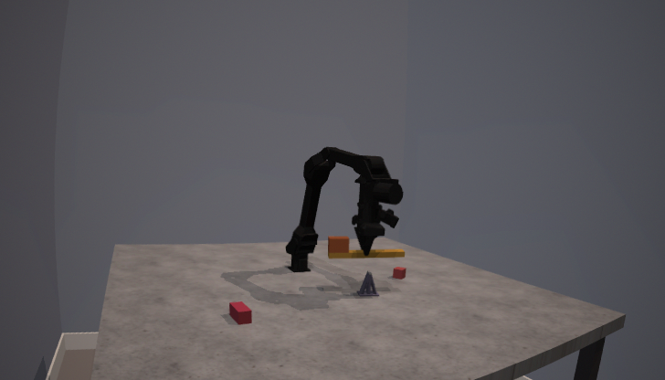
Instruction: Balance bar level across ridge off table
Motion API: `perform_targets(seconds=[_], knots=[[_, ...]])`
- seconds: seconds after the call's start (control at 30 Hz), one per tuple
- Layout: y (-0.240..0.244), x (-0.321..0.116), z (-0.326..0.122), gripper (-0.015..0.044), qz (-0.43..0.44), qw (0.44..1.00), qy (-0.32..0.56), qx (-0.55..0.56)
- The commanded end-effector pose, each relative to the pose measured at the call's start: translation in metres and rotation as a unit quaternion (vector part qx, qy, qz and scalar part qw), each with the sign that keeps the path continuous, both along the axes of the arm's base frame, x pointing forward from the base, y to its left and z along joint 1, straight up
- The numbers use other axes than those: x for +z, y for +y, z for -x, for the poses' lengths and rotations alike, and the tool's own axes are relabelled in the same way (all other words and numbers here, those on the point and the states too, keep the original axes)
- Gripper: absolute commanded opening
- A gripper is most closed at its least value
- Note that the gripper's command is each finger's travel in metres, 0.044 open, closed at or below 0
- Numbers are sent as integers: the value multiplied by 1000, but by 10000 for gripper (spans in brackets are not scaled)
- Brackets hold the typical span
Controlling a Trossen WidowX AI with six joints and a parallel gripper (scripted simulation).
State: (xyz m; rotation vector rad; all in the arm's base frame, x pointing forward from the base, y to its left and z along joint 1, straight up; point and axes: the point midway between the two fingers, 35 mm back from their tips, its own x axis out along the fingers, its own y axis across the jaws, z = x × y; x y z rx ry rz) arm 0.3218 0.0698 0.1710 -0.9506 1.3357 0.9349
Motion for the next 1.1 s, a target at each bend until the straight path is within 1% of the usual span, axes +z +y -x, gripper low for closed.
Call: perform_targets(seconds=[0.0, 0.3, 1.07], knots=[[17, 2, -3, 0, -2, 1000, -4, 5], [49, 1, -1, 0, -3, 1000, -4, 19], [51, -30, -2, 0, -3, 1000, -4, 19]])
